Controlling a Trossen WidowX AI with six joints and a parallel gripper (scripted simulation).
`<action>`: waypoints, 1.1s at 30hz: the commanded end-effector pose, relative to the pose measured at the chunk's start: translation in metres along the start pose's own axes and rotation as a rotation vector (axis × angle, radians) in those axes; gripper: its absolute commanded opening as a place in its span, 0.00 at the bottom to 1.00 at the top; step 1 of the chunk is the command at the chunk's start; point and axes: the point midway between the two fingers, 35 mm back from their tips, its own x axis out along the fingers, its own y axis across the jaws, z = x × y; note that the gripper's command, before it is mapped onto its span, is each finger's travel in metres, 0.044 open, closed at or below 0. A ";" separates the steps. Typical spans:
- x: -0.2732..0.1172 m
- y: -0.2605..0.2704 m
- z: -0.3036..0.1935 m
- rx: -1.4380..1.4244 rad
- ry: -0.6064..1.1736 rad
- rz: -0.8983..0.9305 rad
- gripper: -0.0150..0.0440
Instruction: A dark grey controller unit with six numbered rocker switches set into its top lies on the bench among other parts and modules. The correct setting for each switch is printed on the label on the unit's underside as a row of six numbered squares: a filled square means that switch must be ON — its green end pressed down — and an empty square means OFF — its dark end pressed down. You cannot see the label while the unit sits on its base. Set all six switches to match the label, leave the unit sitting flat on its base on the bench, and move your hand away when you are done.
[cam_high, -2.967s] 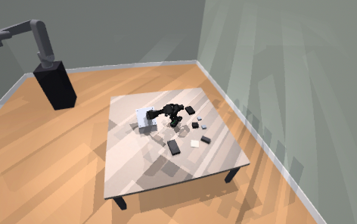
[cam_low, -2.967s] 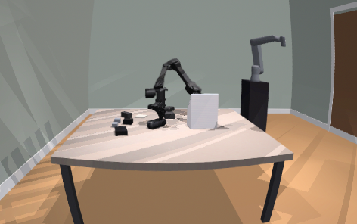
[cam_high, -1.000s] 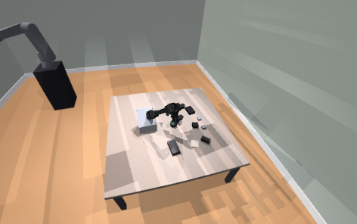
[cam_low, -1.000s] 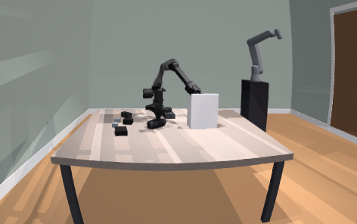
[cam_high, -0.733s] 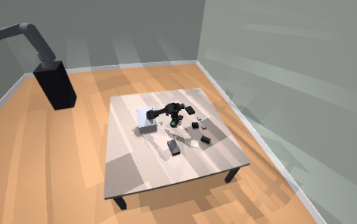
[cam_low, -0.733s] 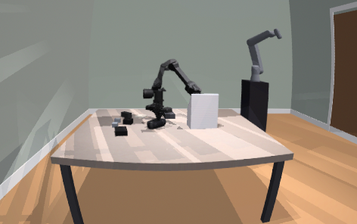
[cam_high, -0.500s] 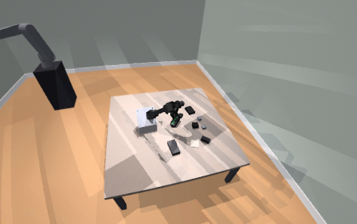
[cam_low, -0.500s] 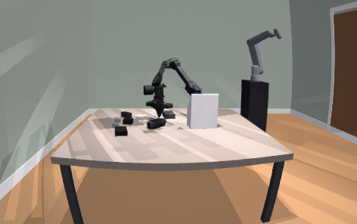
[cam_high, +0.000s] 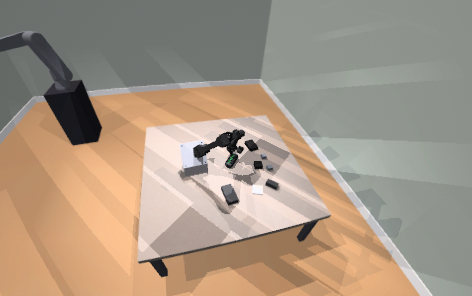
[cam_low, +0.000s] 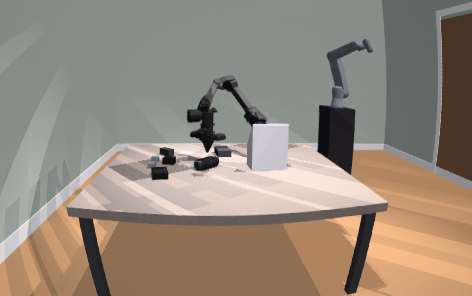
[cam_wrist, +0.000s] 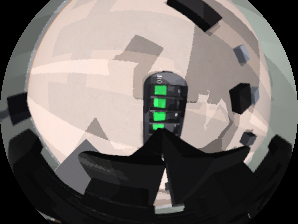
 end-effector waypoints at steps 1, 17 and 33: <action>0.005 0.001 0.004 0.000 0.000 0.003 0.25; 0.030 0.000 0.003 0.000 0.001 0.003 0.25; 0.044 0.000 0.003 0.000 0.002 0.002 0.25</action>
